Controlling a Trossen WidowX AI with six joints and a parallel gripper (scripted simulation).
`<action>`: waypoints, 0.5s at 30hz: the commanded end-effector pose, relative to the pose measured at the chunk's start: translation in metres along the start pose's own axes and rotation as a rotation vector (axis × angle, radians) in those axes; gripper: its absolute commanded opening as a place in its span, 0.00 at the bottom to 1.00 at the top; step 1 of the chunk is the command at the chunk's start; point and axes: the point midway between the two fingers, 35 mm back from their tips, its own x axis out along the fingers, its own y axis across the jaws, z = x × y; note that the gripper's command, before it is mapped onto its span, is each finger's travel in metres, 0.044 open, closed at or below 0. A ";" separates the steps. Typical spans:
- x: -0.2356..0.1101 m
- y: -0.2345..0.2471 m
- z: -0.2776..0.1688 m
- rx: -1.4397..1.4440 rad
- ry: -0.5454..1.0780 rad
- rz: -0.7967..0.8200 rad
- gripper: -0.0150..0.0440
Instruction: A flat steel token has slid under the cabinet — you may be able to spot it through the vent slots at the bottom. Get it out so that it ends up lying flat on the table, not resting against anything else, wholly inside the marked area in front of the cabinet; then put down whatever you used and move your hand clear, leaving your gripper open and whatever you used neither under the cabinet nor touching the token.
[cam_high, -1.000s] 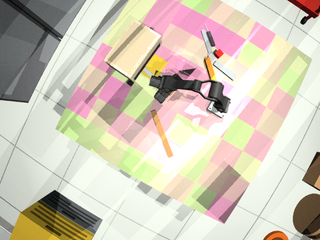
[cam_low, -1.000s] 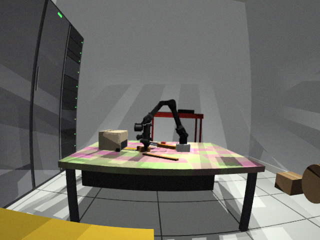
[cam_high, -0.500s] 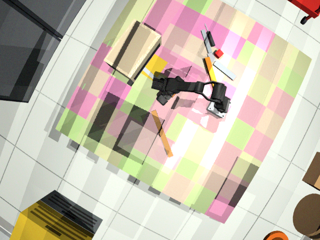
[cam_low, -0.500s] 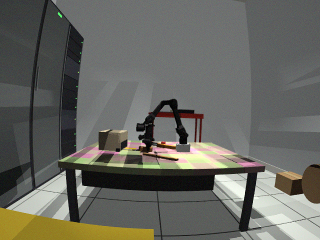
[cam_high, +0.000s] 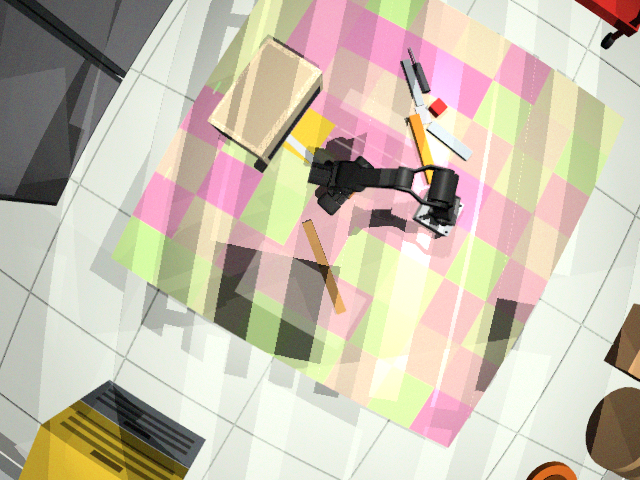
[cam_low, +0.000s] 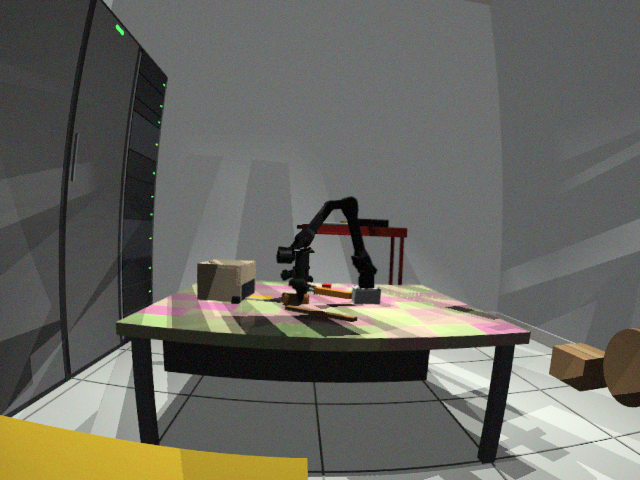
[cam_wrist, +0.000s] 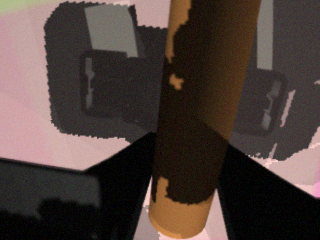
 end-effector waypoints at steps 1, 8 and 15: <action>0.001 0.000 -0.008 0.000 0.002 -0.001 0.25; 0.001 0.000 -0.017 0.000 0.002 -0.001 0.25; 0.001 0.001 -0.026 0.000 0.003 -0.001 0.25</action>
